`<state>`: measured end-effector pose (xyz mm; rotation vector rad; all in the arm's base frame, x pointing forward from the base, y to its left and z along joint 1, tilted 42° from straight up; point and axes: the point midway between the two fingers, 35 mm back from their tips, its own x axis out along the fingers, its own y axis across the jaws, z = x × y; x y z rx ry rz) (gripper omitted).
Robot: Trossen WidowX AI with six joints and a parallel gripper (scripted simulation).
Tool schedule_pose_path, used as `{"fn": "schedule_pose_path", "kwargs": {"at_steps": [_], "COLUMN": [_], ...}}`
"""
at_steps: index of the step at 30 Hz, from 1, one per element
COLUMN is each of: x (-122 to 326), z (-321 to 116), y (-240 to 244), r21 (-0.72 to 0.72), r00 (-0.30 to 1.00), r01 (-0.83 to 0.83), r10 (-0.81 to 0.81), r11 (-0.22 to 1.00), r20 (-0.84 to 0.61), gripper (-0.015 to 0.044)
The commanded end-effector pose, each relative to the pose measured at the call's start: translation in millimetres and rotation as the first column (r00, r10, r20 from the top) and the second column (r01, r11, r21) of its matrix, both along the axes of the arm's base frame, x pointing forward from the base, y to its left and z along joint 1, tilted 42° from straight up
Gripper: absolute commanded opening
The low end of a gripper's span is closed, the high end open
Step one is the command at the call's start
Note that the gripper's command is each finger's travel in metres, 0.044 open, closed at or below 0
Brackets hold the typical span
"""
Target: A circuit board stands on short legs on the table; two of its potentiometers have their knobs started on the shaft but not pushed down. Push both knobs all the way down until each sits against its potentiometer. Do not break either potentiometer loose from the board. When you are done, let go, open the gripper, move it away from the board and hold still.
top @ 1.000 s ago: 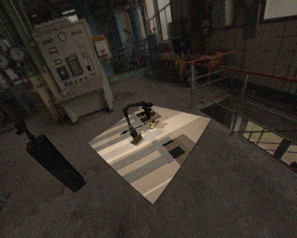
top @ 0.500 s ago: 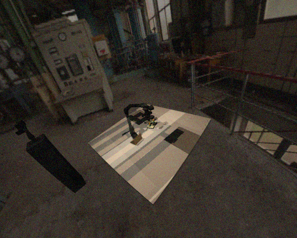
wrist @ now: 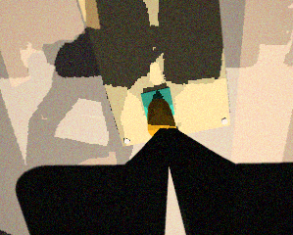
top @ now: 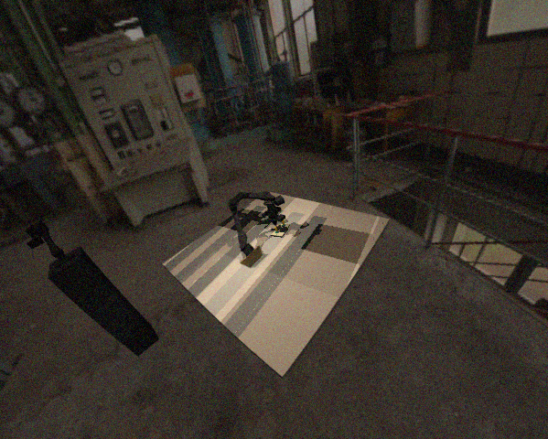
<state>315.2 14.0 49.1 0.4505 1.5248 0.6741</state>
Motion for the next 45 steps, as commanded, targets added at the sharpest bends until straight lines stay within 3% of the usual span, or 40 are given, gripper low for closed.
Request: {"fn": "schedule_pose_path", "kwargs": {"at_steps": [1, 45], "x": [-3.3, -4.4], "z": [-6.0, -13.6], "y": [6.8, 13.5], "r21": [0.005, 0.006], "r00": [1.000, 1.000], "r01": [-0.001, -0.001], "r10": [0.001, 0.001], "r11": [1.000, 1.000], "r20": [-0.014, -0.014], "gripper": [0.0000, 0.0000]}}
